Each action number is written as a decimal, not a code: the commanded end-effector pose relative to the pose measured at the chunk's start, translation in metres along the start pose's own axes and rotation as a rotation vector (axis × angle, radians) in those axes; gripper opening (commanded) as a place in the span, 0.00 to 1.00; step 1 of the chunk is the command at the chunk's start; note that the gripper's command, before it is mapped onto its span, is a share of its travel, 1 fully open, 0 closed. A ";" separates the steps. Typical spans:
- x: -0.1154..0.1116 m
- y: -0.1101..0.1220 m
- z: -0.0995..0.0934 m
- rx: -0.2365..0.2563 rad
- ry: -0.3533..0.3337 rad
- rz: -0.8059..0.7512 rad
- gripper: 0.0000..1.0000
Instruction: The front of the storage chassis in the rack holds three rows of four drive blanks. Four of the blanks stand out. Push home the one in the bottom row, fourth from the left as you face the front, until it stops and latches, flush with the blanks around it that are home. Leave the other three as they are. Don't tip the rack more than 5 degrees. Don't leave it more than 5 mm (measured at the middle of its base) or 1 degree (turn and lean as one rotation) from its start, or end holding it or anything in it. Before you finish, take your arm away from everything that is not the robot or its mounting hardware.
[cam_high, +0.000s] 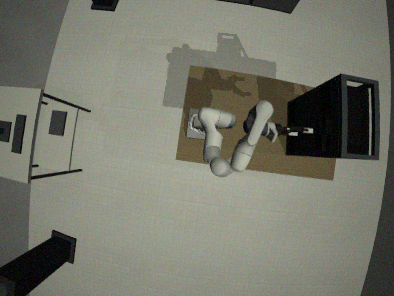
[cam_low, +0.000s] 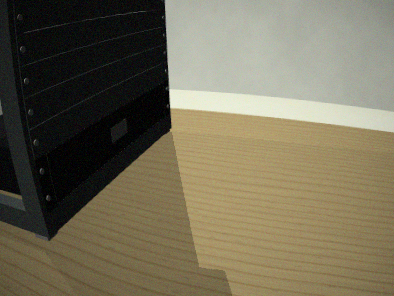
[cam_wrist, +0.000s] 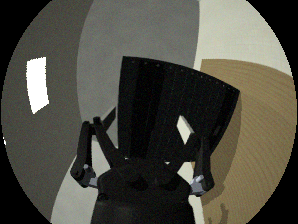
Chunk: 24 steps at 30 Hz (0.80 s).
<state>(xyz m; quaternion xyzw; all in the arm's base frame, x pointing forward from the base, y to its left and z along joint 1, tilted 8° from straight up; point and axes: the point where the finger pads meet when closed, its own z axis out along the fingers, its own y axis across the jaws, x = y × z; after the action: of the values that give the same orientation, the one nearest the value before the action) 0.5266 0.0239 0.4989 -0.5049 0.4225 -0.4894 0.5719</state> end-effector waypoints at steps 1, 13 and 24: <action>-0.001 0.000 0.002 0.001 0.004 0.005 1.00; -0.035 0.004 0.032 0.001 0.004 0.005 1.00; -0.071 0.008 0.062 0.001 0.004 0.005 1.00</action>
<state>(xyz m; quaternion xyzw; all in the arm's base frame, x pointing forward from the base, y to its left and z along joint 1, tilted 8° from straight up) 0.5722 0.1015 0.4961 -0.5214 0.4076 -0.4930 0.5648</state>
